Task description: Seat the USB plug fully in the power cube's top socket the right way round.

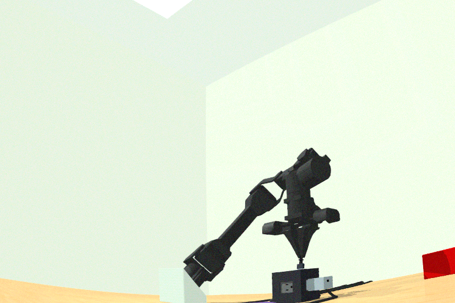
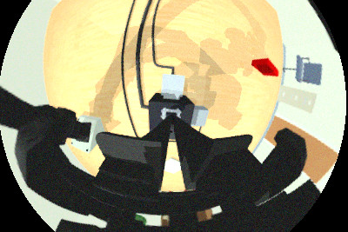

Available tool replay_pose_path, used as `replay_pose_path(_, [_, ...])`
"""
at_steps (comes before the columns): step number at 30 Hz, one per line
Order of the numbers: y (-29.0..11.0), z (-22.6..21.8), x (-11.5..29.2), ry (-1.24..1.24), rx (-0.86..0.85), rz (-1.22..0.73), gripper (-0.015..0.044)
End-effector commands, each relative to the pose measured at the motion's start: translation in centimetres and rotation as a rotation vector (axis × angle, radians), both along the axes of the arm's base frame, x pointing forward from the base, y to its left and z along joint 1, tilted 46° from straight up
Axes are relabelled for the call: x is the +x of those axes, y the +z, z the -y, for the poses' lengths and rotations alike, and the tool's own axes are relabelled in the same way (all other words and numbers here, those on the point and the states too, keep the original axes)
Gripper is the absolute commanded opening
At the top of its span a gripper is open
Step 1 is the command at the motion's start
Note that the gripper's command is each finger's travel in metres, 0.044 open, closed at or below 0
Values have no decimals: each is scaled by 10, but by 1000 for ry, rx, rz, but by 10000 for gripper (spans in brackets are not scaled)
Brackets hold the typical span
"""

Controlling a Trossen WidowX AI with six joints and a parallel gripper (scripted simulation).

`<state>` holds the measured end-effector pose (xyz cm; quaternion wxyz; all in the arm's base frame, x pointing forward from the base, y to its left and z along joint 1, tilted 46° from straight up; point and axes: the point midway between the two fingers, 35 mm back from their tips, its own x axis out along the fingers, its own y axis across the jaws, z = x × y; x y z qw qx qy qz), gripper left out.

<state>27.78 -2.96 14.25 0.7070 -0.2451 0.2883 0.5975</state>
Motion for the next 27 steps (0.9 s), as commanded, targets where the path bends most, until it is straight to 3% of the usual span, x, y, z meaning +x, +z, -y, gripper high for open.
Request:
replay_pose_path(1, [-1,-1,1,-3,4,0,0])
replay_pose_path(27, [-3,-4,1,-3,4,0,0])
